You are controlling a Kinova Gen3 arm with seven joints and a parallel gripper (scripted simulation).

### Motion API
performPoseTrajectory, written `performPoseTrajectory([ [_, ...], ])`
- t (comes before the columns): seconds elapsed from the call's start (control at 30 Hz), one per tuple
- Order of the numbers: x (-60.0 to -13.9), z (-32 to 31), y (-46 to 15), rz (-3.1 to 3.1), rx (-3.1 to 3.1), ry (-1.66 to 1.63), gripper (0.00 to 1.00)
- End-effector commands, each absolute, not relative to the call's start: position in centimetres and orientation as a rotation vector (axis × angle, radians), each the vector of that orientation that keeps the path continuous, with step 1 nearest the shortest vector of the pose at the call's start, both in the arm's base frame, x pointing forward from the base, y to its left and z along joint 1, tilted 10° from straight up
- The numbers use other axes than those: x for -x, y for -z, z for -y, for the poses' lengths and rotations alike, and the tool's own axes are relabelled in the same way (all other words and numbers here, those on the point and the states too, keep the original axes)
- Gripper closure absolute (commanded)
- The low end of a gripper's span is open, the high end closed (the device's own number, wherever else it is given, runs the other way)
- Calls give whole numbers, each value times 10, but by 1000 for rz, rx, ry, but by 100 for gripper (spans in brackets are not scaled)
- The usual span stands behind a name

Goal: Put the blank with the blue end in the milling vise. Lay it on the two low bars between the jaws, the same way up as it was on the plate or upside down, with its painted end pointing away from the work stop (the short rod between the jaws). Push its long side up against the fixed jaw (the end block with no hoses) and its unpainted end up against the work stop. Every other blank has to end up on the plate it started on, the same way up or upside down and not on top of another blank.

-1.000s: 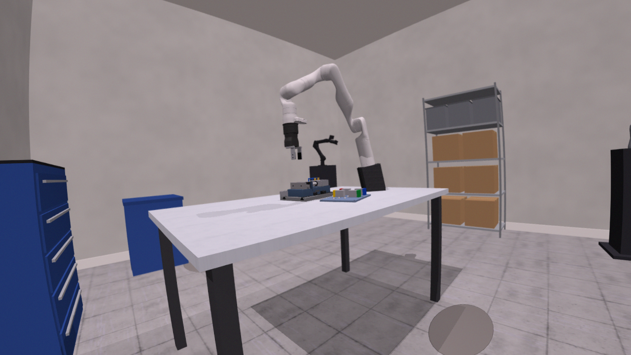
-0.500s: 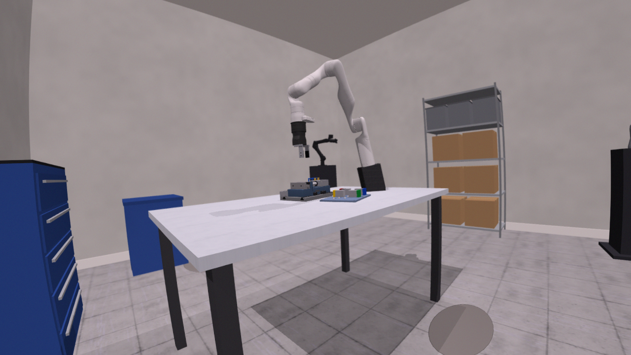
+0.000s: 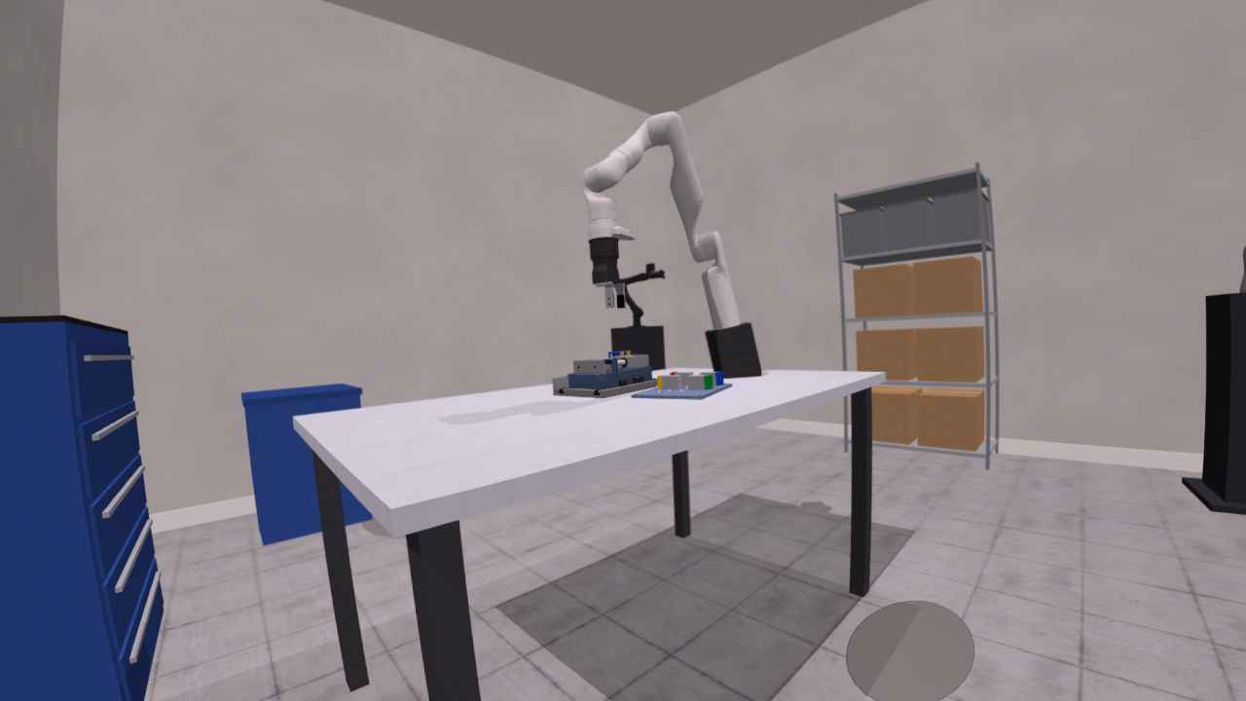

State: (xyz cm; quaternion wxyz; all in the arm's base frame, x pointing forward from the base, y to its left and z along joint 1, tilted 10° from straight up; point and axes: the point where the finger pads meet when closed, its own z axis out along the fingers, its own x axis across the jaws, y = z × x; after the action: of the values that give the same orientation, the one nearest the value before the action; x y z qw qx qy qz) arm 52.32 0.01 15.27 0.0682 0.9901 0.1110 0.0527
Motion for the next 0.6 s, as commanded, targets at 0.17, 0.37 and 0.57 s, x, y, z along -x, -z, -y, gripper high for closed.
performPoseTrajectory([
  [0.17, -507, -9, -156, -337, -2981, -168, 0],
  [0.37, -489, -18, -159, -338, -2978, -175, 0],
  [0.57, -478, -24, -161, -338, -2977, -180, 0],
])
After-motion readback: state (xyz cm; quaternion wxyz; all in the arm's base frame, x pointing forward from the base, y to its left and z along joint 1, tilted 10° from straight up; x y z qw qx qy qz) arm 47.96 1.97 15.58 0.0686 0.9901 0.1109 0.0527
